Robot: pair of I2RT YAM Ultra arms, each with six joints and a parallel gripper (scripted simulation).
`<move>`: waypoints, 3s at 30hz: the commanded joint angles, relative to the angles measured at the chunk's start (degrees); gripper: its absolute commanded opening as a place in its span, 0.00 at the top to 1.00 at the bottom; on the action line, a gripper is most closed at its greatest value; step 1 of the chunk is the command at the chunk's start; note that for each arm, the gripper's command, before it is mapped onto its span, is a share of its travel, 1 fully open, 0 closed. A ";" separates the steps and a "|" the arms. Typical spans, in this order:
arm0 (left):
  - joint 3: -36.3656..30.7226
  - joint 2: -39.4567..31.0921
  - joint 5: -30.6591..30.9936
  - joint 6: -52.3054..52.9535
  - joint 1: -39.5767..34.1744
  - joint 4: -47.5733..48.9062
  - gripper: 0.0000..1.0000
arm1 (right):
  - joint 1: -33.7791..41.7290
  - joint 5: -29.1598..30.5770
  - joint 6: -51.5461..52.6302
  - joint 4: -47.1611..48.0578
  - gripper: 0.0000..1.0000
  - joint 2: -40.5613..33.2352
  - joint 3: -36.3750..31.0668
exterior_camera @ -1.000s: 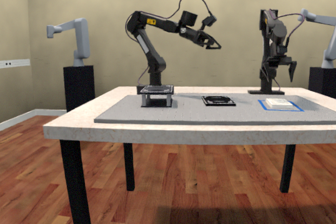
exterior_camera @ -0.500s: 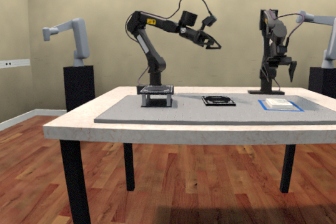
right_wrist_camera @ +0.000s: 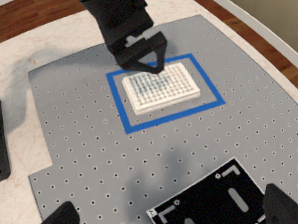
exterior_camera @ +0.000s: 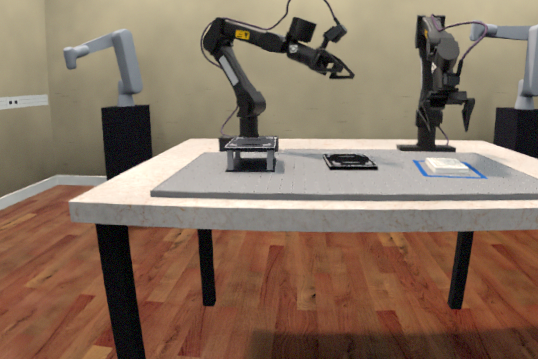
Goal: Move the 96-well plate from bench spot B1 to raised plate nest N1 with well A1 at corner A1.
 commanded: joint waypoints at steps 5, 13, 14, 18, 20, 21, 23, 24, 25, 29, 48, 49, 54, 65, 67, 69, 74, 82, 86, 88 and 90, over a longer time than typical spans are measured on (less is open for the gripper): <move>8.32 7.71 1.91 -0.92 0.08 -12.43 0.00 | 0.67 0.14 0.39 1.75 0.00 -0.18 0.33; 20.31 19.43 2.81 -0.92 0.82 -21.91 0.00 | 0.67 0.14 0.39 1.75 0.00 -0.18 0.33; 21.93 20.94 2.91 -0.93 0.87 -23.08 0.00 | 0.67 0.14 0.39 1.75 0.00 -0.18 0.33; 27.32 25.88 3.20 -0.92 1.03 -26.71 0.00 | 0.67 0.14 0.39 1.75 0.00 -0.18 0.33; 29.63 28.01 3.30 -0.93 1.11 -28.02 0.00 | 0.67 0.14 0.39 1.75 0.00 -0.18 0.33; 30.55 28.85 3.33 -0.92 1.14 -28.47 0.00 | 0.67 0.14 0.39 1.75 0.00 -0.18 0.33; 31.70 29.88 3.35 -0.90 1.17 -28.90 0.00 | 0.67 0.14 0.39 1.75 0.00 -0.18 0.33; 31.70 29.88 3.35 -0.90 1.17 -28.90 0.00 | 0.67 0.14 0.39 1.75 0.00 -0.18 0.33; 31.70 29.88 3.35 -0.90 1.17 -28.90 0.00 | 0.67 0.14 0.39 1.75 0.00 -0.18 0.33; 32.40 30.52 3.34 -0.86 1.20 -28.19 0.00 | 0.67 0.14 0.39 1.75 0.00 -0.18 0.33; 26.01 31.05 3.28 -0.23 1.44 -21.93 0.00 | 0.67 0.14 0.39 1.75 0.00 -0.18 0.33; 25.77 31.13 3.28 -0.23 1.44 -21.61 0.00 | 0.67 0.14 0.39 1.75 0.00 -0.18 0.33; 24.66 31.61 3.28 -0.23 1.44 -20.02 0.00 | 0.67 0.14 0.39 1.75 0.00 -0.18 0.33; 22.75 32.56 3.28 -0.23 1.44 -17.16 0.00 | 0.67 0.14 0.39 1.75 0.00 -0.18 0.33; 22.35 32.78 3.28 -0.23 1.44 -16.54 0.00 | 0.67 0.14 0.39 1.75 0.00 -0.18 0.33; 22.15 32.91 3.28 -0.23 1.44 -16.20 0.00 | 0.67 0.14 0.39 1.75 0.00 -0.18 0.33; 22.41 32.79 3.28 -0.22 1.45 -16.15 0.00 | 0.67 0.14 0.39 1.75 0.00 -0.18 0.33; 22.40 32.78 3.28 -0.23 1.44 -16.28 0.04 | 0.67 0.14 0.39 1.75 0.00 -0.18 0.33; 22.40 32.78 3.28 -0.24 1.44 -16.28 0.10 | 0.67 0.14 0.39 1.75 0.00 -0.18 0.33; 22.40 32.78 3.27 -0.23 1.44 -16.28 0.13 | 0.67 0.14 0.39 1.75 0.00 -0.18 0.33; 22.40 32.79 3.26 -0.80 0.93 -16.29 0.16 | 0.67 0.14 0.39 1.75 0.00 -0.18 0.33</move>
